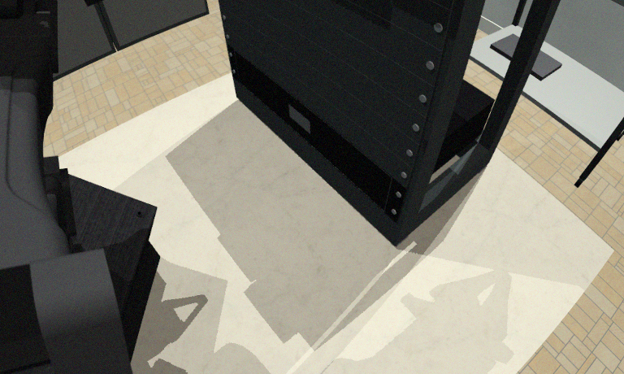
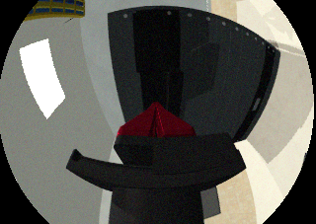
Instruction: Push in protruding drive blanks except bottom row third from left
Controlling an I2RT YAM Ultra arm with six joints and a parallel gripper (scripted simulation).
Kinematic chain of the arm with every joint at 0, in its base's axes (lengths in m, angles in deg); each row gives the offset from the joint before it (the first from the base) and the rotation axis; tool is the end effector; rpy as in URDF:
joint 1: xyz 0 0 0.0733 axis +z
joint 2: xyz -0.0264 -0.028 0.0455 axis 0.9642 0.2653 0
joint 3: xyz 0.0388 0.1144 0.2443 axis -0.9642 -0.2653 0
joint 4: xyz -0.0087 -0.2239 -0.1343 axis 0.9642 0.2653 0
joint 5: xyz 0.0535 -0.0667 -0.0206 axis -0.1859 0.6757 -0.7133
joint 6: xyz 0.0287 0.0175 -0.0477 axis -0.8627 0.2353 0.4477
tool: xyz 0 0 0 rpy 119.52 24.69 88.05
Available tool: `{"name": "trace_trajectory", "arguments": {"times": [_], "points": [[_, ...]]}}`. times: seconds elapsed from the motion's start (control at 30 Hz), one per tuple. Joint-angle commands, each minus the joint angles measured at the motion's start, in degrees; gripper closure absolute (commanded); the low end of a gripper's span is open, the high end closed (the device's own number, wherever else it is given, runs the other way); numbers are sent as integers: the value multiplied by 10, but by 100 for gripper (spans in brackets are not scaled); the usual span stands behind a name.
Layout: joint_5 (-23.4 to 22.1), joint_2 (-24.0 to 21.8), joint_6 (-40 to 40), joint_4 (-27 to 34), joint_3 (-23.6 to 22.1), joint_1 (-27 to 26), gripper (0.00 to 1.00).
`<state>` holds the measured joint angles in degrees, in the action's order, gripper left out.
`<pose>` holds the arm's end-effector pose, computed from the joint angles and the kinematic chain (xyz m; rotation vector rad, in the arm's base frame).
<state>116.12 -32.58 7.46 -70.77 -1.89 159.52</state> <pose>0.0465 0.1006 0.3377 0.6919 1.1186 1.2191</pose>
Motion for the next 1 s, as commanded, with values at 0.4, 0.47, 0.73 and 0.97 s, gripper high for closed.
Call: {"name": "trace_trajectory", "arguments": {"times": [0.4,0.47,0.73,0.97], "points": [[-14,-145,-22,191,26,-24,100],[-15,-164,-28,220,31,-28,100],[-18,-219,-51,319,55,-43,100],[-30,-253,-83,406,76,-61,100]]}}
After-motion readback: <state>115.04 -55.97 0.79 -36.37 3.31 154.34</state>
